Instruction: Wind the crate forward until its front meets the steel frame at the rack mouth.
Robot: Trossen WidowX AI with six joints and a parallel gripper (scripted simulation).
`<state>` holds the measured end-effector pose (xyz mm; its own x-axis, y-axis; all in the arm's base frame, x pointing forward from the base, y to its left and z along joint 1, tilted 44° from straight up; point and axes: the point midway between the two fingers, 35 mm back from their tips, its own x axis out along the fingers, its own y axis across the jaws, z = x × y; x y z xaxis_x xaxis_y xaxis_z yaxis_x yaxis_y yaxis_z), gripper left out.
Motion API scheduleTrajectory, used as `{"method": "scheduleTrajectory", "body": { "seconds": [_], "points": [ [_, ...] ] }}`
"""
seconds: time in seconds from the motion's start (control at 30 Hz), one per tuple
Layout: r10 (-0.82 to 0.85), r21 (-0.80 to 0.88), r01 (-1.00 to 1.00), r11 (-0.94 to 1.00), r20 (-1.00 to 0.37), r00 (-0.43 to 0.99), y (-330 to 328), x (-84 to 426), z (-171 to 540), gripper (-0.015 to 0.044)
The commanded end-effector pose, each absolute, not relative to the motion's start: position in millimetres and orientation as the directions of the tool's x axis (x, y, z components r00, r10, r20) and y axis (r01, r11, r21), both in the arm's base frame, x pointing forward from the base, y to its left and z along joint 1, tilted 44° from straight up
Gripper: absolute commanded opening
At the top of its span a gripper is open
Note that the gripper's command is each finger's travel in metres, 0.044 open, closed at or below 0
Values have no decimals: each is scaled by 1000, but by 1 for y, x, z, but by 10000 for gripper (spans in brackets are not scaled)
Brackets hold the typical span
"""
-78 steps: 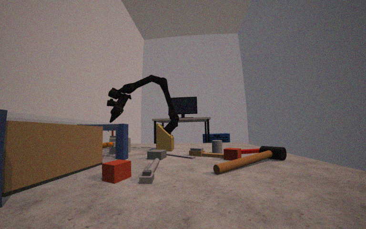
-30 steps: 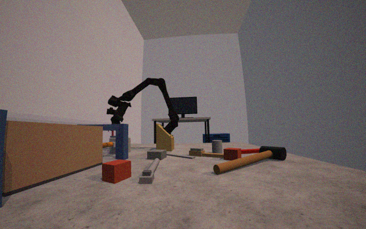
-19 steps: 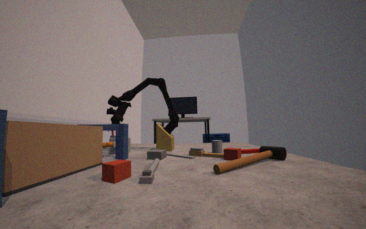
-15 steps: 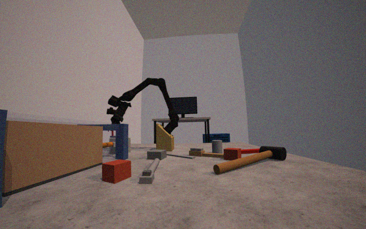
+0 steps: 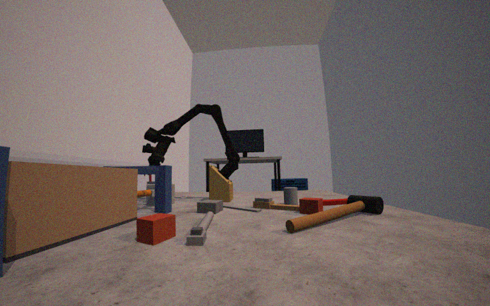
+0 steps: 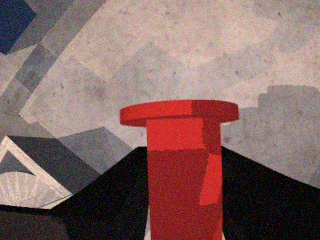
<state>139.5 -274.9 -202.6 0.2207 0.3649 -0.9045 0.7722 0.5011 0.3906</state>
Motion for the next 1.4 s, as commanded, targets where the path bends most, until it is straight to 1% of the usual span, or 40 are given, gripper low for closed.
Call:
{"method": "scheduleTrajectory", "body": {
  "seconds": [0.0, 1.37],
  "points": [
    [365, 396, 767, 505, -903, 226, -276, 148, -206, 0],
    [365, 401, 765, 505, -902, 232, -279, 208, -212, 0]
  ]
}}
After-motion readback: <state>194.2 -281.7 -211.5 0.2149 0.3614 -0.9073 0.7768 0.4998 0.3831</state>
